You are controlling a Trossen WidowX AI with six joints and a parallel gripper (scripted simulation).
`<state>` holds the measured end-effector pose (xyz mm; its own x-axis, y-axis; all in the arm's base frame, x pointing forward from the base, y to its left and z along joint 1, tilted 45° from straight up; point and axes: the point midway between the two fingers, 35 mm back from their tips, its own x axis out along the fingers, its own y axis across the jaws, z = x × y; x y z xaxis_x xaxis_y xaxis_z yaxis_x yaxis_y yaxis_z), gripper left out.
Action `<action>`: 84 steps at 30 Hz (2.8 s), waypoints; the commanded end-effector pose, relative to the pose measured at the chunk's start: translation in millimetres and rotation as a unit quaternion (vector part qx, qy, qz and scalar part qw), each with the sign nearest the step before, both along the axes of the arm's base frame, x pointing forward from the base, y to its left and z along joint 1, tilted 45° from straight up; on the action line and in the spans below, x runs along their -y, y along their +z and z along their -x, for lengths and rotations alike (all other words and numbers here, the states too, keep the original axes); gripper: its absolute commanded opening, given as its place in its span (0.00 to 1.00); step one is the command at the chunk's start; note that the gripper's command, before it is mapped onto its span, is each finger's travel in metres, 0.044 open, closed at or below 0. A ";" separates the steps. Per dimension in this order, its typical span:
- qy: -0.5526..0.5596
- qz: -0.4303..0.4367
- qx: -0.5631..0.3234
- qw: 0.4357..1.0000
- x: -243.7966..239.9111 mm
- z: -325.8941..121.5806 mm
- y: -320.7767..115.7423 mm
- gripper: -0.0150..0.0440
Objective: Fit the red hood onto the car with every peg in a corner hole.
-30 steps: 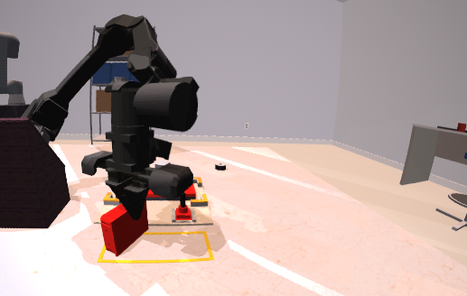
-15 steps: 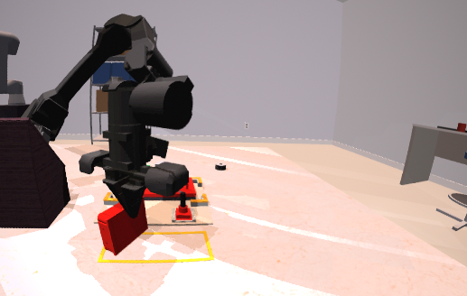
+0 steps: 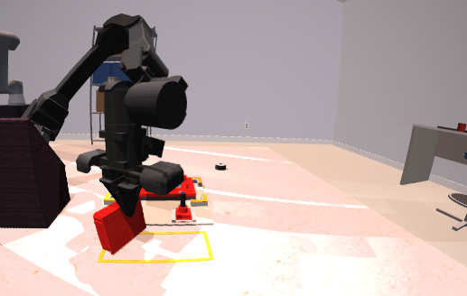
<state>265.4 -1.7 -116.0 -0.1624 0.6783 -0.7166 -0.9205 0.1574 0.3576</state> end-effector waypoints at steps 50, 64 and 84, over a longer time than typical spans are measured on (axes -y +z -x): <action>0.003 0.002 -0.001 1.000 20.3 15.9 31.9 0.25; -0.004 0.003 0.002 1.000 47.0 7.7 60.3 0.25; -0.038 0.011 -0.039 0.998 22.2 39.2 41.3 0.57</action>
<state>245.6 -39.5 -65.8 -0.1524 0.6686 -0.7279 -0.9044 0.2027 0.3755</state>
